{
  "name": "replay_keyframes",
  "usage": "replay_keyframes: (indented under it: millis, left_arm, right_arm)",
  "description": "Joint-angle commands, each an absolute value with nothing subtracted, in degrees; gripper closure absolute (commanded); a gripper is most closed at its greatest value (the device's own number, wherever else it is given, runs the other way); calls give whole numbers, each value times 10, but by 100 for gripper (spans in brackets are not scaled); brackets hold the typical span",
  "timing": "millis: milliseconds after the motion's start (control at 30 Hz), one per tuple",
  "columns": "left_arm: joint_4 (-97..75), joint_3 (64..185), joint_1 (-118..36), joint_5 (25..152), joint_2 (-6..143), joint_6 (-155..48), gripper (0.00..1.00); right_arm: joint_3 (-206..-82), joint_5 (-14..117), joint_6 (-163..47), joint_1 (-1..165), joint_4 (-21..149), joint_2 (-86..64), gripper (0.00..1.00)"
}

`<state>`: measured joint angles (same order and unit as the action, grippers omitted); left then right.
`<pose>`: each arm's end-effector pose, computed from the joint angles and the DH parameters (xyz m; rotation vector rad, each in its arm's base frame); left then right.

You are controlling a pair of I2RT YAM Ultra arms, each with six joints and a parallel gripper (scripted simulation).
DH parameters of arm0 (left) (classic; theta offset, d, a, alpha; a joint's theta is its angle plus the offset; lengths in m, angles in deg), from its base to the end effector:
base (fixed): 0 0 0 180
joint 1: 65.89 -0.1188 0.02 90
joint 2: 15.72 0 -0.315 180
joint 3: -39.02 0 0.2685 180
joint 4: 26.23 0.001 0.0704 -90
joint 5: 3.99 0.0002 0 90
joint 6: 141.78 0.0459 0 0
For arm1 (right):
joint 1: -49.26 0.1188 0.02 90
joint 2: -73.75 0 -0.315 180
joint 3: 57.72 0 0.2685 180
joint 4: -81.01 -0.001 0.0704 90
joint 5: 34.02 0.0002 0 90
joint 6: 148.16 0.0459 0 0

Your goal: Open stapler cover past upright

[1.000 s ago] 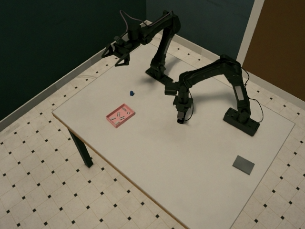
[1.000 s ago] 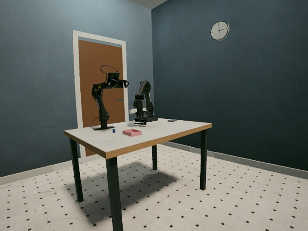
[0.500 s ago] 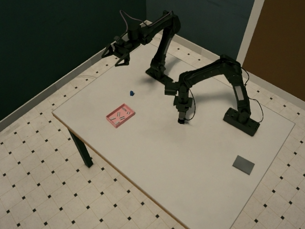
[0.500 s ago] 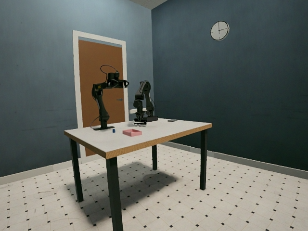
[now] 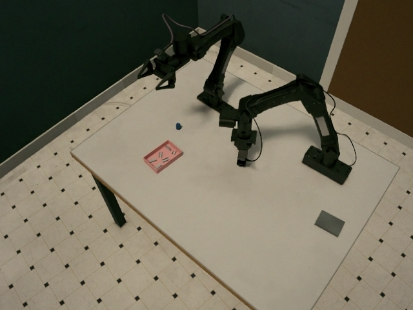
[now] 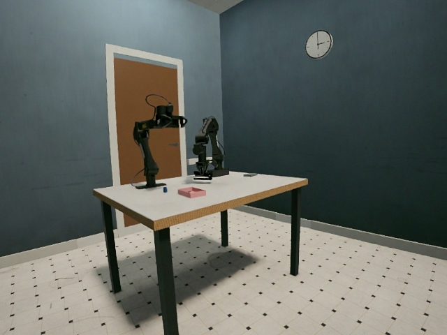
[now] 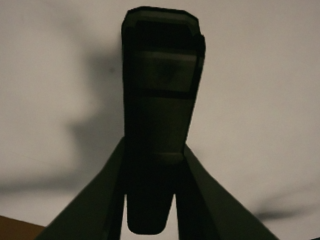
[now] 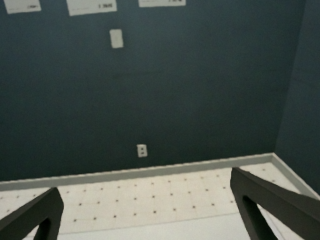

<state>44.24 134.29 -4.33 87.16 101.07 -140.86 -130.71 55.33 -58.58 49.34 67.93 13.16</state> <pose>0.1941 -0.3583 0.1853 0.7410 -3.0236 -0.0444 0.2438 0.0019 0.4493 -0.0158 1.5826 0.0043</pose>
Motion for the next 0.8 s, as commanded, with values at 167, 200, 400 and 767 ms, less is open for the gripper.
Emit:
replay_keyframes:
  millis: [167, 200, 400, 767]
  left_arm:
    - [406, 1318, -43, 865, 1009, -1415, 78]
    - [404, 1316, -43, 865, 1010, -1415, 78]
    - [398, 1316, -39, 865, 1002, -1416, 78]
    - [382, 1291, -35, 865, 1000, -1420, 78]
  right_arm:
    - [-1310, 560, -582, 493, 685, 139, 0]
    - [-1310, 560, -582, 493, 685, 139, 0]
    - [-1310, 560, -582, 493, 685, 139, 0]
    - [-1310, 560, -582, 493, 685, 139, 0]
